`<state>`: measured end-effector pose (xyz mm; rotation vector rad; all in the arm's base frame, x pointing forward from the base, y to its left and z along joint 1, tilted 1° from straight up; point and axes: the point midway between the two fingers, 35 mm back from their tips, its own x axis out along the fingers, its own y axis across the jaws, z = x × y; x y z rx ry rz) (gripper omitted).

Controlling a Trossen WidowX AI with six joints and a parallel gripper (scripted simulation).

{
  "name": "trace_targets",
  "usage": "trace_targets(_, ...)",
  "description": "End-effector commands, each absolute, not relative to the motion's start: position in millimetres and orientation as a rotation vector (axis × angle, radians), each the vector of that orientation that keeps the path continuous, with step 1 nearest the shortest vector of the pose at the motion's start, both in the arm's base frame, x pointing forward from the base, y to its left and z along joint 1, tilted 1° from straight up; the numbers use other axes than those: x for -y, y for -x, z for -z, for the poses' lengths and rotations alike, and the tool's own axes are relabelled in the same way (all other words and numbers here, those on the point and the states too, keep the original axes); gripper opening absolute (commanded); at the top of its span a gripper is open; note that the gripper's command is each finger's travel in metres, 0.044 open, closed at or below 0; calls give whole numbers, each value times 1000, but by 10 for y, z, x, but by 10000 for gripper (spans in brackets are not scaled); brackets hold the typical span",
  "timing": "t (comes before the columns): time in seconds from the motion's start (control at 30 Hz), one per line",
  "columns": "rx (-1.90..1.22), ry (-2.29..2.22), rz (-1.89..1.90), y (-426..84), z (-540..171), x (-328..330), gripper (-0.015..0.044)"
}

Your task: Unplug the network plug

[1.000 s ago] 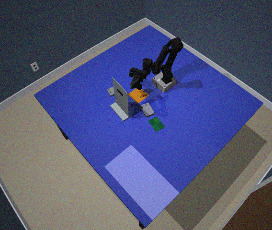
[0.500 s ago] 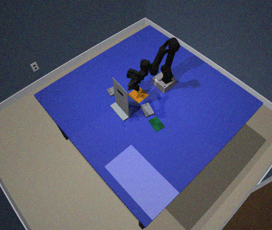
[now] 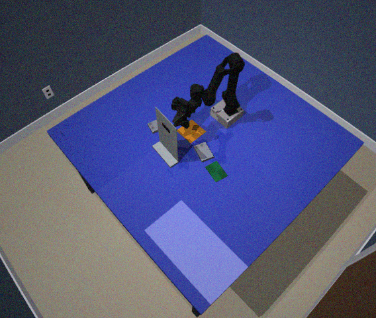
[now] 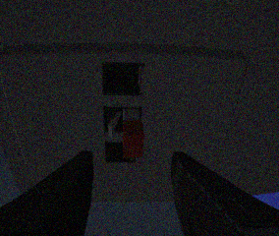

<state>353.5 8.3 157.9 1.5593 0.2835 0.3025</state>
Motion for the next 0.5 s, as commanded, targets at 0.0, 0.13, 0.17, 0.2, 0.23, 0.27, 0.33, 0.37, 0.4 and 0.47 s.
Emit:
trace_targets(0.0, -275, -1560, -307, -3623, -1605, -89, 156)
trace_targets(0.13, -275, -1560, -308, -3684, -1603, -100, 156)
trace_targets(0.17, -275, -1560, -308, -3700, -1602, -103, 156)
trace_targets(0.2, -274, -1560, -308, -3715, -1601, -106, 156)
trace_targets(0.23, -274, -1560, -308, -3730, -1601, -109, 156)
trace_targets(0.27, -274, -1560, -308, -3743, -1600, -111, 156)
trace_targets(0.33, -274, -1560, -308, -3753, -1599, -113, 156)
trace_targets(0.37, -274, -1560, -308, -3753, -1599, -113, 156)
trace_targets(0.4, -274, -1560, -308, -3753, -1599, -113, 149)
trace_targets(0.47, -274, -1560, -308, -3753, -1599, -113, 136)
